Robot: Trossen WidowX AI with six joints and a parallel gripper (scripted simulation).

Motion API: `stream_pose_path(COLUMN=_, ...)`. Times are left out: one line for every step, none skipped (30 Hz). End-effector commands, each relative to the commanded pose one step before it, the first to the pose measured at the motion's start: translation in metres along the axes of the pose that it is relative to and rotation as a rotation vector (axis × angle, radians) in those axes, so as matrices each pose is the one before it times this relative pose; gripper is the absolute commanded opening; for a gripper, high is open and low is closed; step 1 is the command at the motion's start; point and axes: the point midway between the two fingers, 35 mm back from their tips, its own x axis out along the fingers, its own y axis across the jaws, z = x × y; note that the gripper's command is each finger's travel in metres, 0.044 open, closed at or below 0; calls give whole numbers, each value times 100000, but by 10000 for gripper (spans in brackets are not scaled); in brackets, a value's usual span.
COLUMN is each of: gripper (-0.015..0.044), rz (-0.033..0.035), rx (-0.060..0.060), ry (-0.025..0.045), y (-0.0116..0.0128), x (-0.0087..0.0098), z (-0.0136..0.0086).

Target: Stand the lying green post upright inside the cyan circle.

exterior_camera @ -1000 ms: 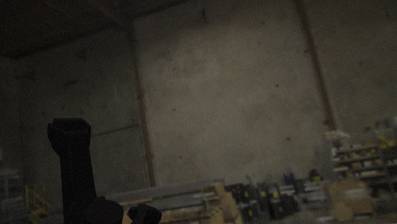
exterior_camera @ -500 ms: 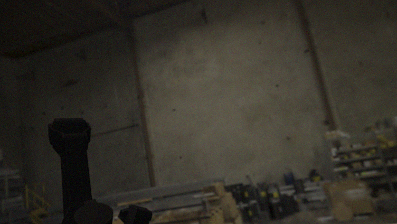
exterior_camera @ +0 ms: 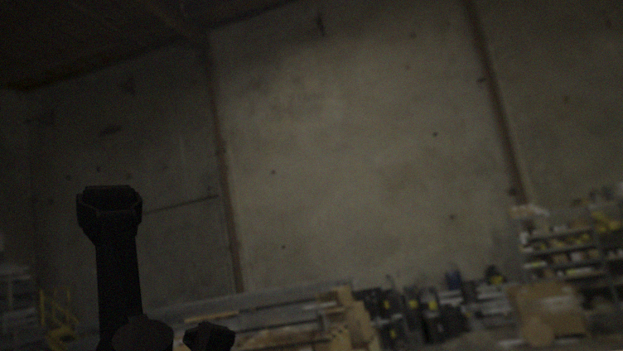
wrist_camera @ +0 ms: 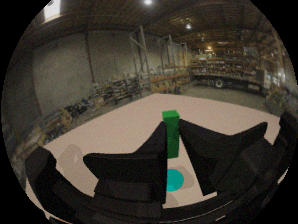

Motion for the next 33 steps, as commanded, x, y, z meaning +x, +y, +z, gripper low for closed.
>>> stream_pose_path(gripper=23, rz=316, rx=-110, ry=-326, y=92, x=-7, z=50)
stream_pose_path(gripper=23, rz=4, rx=-4, ry=4, y=-9, x=2, z=-19)
stream_pose_path(gripper=23, rz=11, rx=-11, ry=11, y=-28, x=7, z=-58)
stream_pose_path(gripper=23, rz=18, rx=-18, ry=18, y=-46, x=12, z=-97)
stream_pose_path(gripper=23, rz=22, rx=-21, ry=21, y=-54, x=14, z=-117)
stream_pose_path(gripper=23, rz=22, rx=-21, ry=22, y=-52, x=14, z=-118)
stream_pose_path(gripper=23, rz=22, rx=-21, ry=22, y=-50, x=14, z=-120)
stream_pose_path(gripper=23, rz=22, rx=-21, ry=22, y=-49, x=14, z=-121)
stream_pose_path(gripper=23, rz=22, rx=-21, ry=22, y=-47, x=14, z=-122)
stream_pose_path(gripper=23, rz=22, rx=-21, ry=22, y=-45, x=14, z=-123)
stream_pose_path(gripper=23, rz=22, rx=-20, ry=22, y=-44, x=14, z=-124)
stream_pose_path(gripper=23, rz=22, rx=-20, ry=22, y=-42, x=14, z=-125)
stream_pose_path(gripper=23, rz=23, rx=-20, ry=22, y=-40, x=14, z=-125)
stream_pose_path(gripper=23, rz=23, rx=-20, ry=22, y=-39, x=14, z=-126)
stream_pose_path(gripper=23, rz=23, rx=-20, ry=22, y=-37, x=14, z=-127)
stream_pose_path(gripper=23, rz=23, rx=-20, ry=22, y=-35, x=14, z=-128)
stream_pose_path(gripper=23, rz=23, rx=-19, ry=22, y=-33, x=14, z=-129)
stream_pose_path(gripper=23, rz=23, rx=-19, ry=22, y=-32, x=14, z=-130)
stream_pose_path(gripper=23, rz=23, rx=-19, ry=22, y=-30, x=14, z=-131)
stream_pose_path(gripper=23, rz=23, rx=-19, ry=22, y=-28, x=14, z=-131)
stream_pose_path(gripper=23, rz=23, rx=-19, ry=22, y=-26, x=14, z=-132)
stream_pose_path(gripper=23, rz=23, rx=-18, ry=22, y=-24, x=14, z=-133)
stream_pose_path(gripper=23, rz=23, rx=-18, ry=22, y=-22, x=14, z=-133)
stream_pose_path(gripper=23, rz=23, rx=-18, ry=22, y=-21, x=14, z=-134)
stream_pose_path(gripper=23, rz=23, rx=-18, ry=22, y=-19, x=14, z=-135)
stream_pose_path(gripper=23, rz=23, rx=-18, ry=22, y=-17, x=14, z=-135)
stream_pose_path(gripper=23, rz=23, rx=-18, ry=23, y=-15, x=14, z=-136)
stream_pose_path(gripper=23, rz=23, rx=-17, ry=23, y=-13, x=14, z=-136)
stream_pose_path(gripper=23, rz=23, rx=-17, ry=23, y=-11, x=14, z=-137)
stream_pose_path(gripper=23, rz=24, rx=-17, ry=23, y=-9, x=14, z=-137)
stream_pose_path(gripper=23, rz=24, rx=-17, ry=23, y=-7, x=14, z=-138)
stream_pose_path(gripper=23, rz=24, rx=-17, ry=23, y=-5, x=14, z=-138)
stream_pose_path(gripper=23, rz=24, rx=-17, ry=23, y=-3, x=14, z=-139)
